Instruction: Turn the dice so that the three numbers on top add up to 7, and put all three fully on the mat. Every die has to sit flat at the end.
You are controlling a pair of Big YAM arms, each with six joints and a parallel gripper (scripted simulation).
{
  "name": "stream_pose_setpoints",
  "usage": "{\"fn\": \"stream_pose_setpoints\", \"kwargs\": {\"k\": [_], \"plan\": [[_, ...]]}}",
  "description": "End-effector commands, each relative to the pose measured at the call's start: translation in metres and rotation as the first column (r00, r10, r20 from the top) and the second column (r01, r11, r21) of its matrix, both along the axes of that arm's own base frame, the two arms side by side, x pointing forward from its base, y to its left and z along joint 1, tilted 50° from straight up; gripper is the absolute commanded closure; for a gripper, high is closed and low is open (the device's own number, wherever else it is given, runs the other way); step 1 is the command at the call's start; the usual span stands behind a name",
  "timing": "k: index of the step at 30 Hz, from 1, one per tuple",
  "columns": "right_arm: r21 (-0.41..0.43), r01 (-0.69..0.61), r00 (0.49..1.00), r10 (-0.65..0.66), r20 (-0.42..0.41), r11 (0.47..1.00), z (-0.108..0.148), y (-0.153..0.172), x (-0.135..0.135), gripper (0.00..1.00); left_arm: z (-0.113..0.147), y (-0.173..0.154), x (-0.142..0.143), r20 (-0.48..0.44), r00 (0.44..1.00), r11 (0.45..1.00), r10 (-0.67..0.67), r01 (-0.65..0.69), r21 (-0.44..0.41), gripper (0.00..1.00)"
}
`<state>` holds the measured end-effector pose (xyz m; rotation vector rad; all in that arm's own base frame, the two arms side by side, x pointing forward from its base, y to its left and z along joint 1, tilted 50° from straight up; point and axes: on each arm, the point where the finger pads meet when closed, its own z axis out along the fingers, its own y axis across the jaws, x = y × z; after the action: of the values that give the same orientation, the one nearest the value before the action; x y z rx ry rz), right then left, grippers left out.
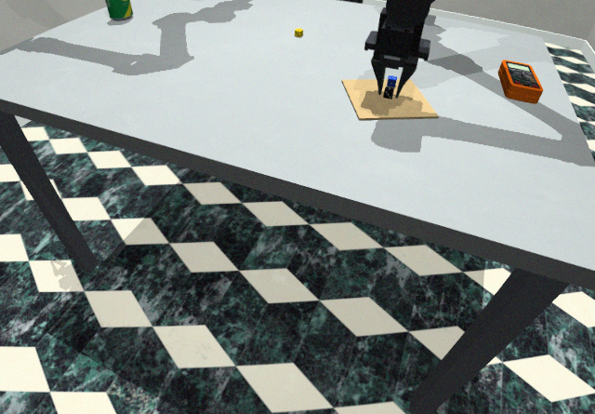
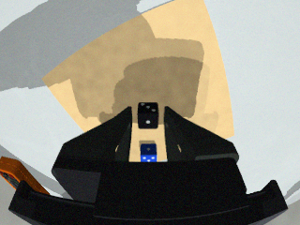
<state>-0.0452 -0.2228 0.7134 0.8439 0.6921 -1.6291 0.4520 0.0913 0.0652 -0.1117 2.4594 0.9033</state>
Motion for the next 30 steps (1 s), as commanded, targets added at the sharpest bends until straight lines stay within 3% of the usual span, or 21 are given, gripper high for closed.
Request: {"fn": "stream_pose_setpoints", "kwargs": {"k": [1,12,20,24,25,30], "plan": [[-0.063,0.008,1.000,-0.009,-0.006,0.998,0.032,0.027,0.001,0.00,0.002,0.006,0.006,0.009,1.000,1.000,0.008,-0.008,0.000,0.70],[-0.063,0.008,1.000,-0.009,-0.006,0.998,0.032,0.027,0.001,0.00,0.017,-0.021,-0.012,0.009,1.000,1.000,-0.010,0.010,-0.003,0.70],[-0.063,0.008,1.000,-0.009,-0.006,0.998,0.032,0.027,0.001,0.00,0.058,-0.049,-0.017,0.044,0.999,1.000,-0.009,0.010,-0.009,0.70],[-0.063,0.008,1.000,-0.009,-0.006,0.998,0.032,0.027,0.001,0.00,0.064,-0.055,-0.022,0.043,0.999,1.000,-0.009,0.010,-0.009,0.70],[-0.063,0.008,1.000,-0.009,-0.006,0.998,0.032,0.027,0.001,0.00,0.054,-0.057,-0.024,0.012,1.000,1.000,-0.010,0.010,-0.004,0.70],[-0.063,0.008,1.000,-0.009,-0.006,0.998,0.032,0.027,0.001,0.00,0.075,-0.065,-0.029,0.045,0.999,1.000,-0.009,0.010,-0.011,0.70]]}}
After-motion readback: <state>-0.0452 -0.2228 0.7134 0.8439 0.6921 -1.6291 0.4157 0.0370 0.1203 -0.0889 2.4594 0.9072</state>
